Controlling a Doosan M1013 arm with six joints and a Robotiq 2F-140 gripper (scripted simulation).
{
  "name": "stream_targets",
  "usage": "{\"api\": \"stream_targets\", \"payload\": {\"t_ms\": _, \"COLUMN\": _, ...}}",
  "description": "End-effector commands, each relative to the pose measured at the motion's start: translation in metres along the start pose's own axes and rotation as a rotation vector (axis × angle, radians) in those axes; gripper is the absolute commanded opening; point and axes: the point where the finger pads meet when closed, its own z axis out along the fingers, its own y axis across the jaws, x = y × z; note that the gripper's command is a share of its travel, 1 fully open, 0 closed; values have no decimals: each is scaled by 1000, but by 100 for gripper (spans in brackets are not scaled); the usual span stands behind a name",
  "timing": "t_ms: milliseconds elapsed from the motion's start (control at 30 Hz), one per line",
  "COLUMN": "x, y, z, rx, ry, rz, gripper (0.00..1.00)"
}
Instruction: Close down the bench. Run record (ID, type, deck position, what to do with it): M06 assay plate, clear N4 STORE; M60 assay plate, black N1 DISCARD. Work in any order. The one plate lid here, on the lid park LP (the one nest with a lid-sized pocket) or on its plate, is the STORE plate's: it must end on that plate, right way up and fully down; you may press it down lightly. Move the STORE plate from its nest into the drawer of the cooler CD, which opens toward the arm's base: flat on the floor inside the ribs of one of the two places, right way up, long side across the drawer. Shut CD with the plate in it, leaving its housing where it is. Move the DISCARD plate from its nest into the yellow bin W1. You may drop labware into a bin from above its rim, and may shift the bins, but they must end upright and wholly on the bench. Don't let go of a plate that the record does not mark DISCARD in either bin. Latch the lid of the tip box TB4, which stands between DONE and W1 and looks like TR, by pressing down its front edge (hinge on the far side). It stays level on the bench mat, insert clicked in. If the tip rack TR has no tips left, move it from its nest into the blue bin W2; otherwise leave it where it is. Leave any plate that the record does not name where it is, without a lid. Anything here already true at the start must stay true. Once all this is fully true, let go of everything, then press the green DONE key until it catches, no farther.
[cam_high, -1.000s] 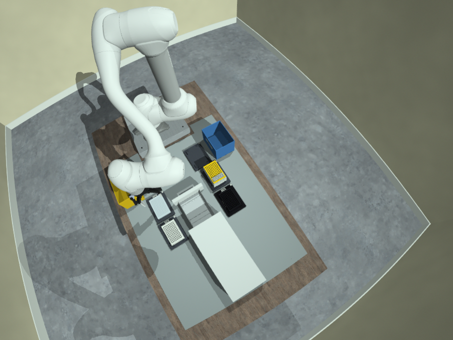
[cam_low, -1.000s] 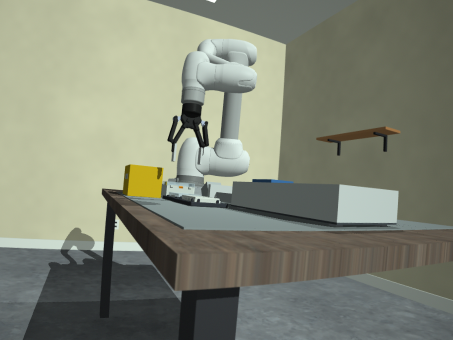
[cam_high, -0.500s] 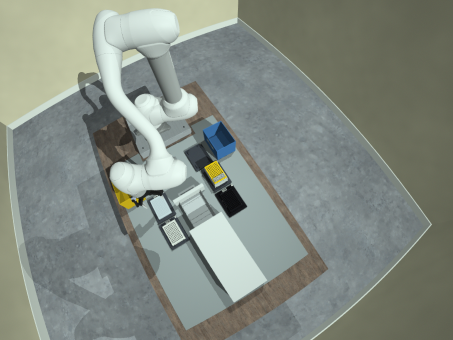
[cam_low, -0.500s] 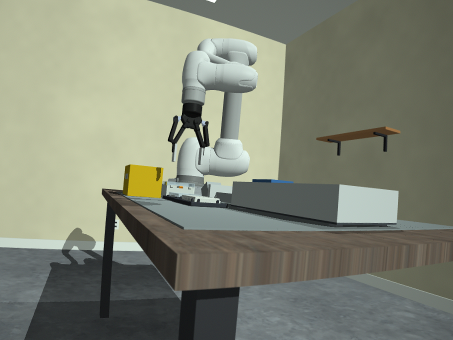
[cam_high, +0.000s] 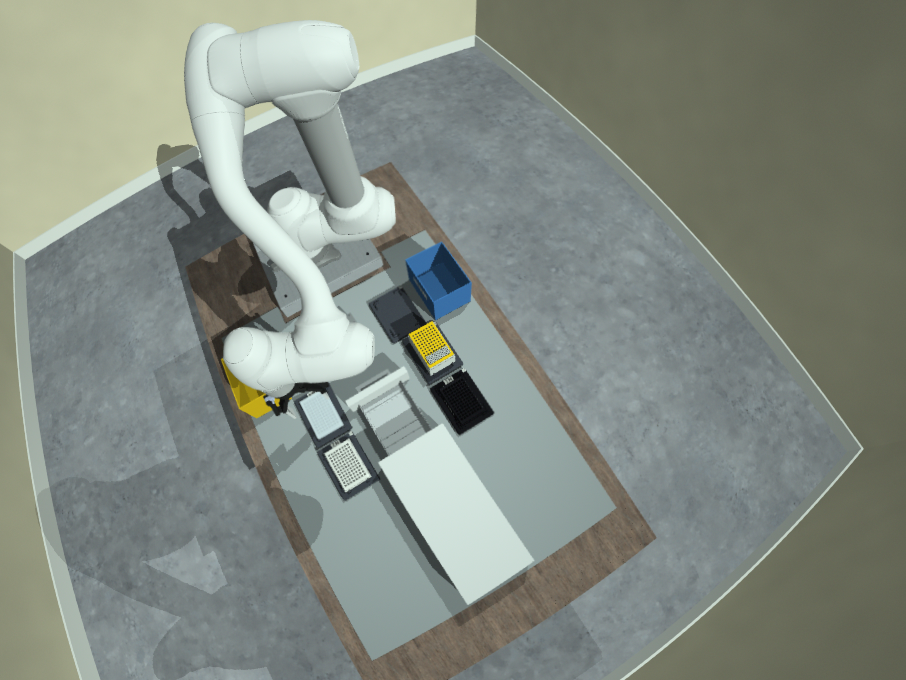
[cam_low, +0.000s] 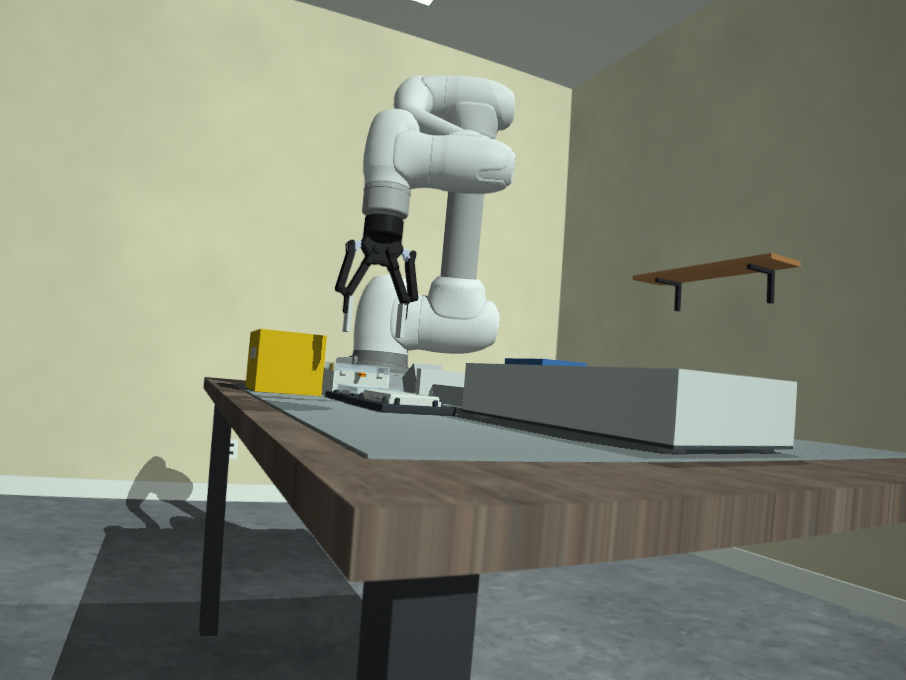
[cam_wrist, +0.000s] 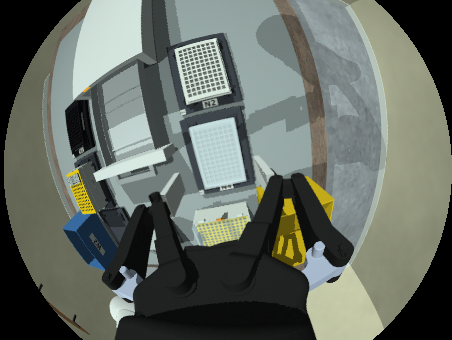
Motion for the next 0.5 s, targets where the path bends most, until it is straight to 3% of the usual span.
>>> {"api": "stream_targets", "payload": {"t_ms": 0, "x": 0, "y": 0, "z": 6, "rx": 0, "ry": 0, "rz": 0, "gripper": 66}}
{"api": "stream_targets", "payload": {"t_ms": 467, "x": 0, "y": 0, "z": 22, "rx": 0, "ry": 0, "rz": 0, "gripper": 66}}
